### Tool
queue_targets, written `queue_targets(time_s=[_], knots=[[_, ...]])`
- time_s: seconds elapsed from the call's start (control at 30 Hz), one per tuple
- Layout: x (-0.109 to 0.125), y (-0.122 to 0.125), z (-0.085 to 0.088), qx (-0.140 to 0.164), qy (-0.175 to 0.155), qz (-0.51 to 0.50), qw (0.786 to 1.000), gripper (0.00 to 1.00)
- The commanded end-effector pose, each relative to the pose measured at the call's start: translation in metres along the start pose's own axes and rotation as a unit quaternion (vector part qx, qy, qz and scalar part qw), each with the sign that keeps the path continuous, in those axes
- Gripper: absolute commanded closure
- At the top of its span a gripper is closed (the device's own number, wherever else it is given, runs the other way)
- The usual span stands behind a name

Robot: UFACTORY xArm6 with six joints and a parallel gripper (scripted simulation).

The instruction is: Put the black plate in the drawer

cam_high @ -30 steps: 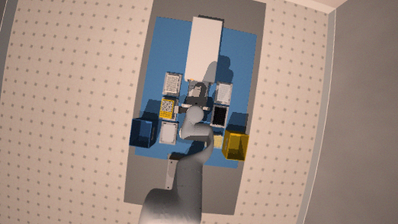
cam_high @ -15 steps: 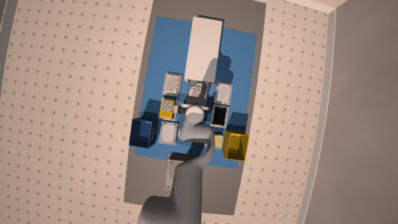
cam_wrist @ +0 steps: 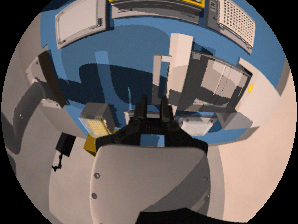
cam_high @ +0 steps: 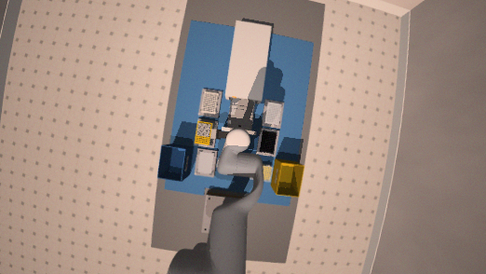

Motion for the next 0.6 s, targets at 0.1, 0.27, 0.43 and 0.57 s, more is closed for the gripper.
queue_targets(time_s=[0.1, 0.27, 0.43, 0.57], knots=[[0.000, 0.001, 0.016, 0.002, 0.000, 0.000, 1.000, 0.79], [0.000, 0.001, 0.021, 0.002, 0.000, 0.000, 1.000, 0.79], [0.000, 0.001, 0.029, 0.002, 0.000, 0.000, 1.000, 0.79], [0.000, 0.001, 0.036, 0.002, 0.000, 0.000, 1.000, 0.79]])
Point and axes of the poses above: the point where the finger pads meet when closed, its own z axis back along the fingers, its own y axis across the jaws, x = y × z, the point moved 10 cm from there along z, back along the fingers, and after that the axes turned 4 degrees about z, right-handed, at the moved point
